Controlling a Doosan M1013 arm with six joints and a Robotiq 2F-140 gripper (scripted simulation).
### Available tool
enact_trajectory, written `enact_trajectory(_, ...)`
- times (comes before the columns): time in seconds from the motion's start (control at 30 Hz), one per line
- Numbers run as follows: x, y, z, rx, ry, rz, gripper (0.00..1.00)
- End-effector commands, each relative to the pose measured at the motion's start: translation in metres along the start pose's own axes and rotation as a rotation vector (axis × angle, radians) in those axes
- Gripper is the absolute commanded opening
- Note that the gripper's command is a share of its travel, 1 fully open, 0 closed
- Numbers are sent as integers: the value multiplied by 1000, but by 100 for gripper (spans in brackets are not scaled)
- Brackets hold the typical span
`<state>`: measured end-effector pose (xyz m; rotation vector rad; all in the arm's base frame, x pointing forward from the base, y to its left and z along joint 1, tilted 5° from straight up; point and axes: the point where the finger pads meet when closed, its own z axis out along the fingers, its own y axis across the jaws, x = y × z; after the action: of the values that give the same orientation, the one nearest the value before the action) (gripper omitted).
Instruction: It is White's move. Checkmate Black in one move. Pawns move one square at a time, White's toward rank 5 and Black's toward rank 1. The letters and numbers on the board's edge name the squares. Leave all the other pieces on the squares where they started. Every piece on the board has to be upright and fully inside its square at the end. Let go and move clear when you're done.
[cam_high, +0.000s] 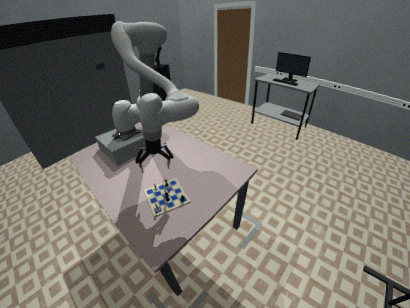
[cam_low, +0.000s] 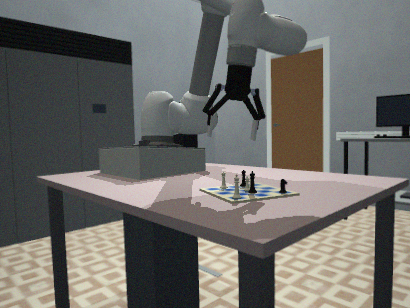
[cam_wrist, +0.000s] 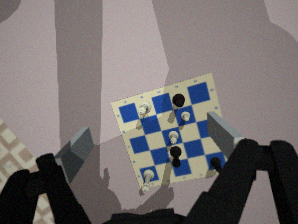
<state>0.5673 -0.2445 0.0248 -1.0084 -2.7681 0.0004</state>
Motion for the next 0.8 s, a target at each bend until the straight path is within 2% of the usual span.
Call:
enact_trajectory(0.0,3,-25,3,-102,-94,148,100)
enact_trajectory(0.1,3,-29,3,-115,-104,169,100)
enact_trajectory(0.77,3,-29,3,-113,-106,145,100)
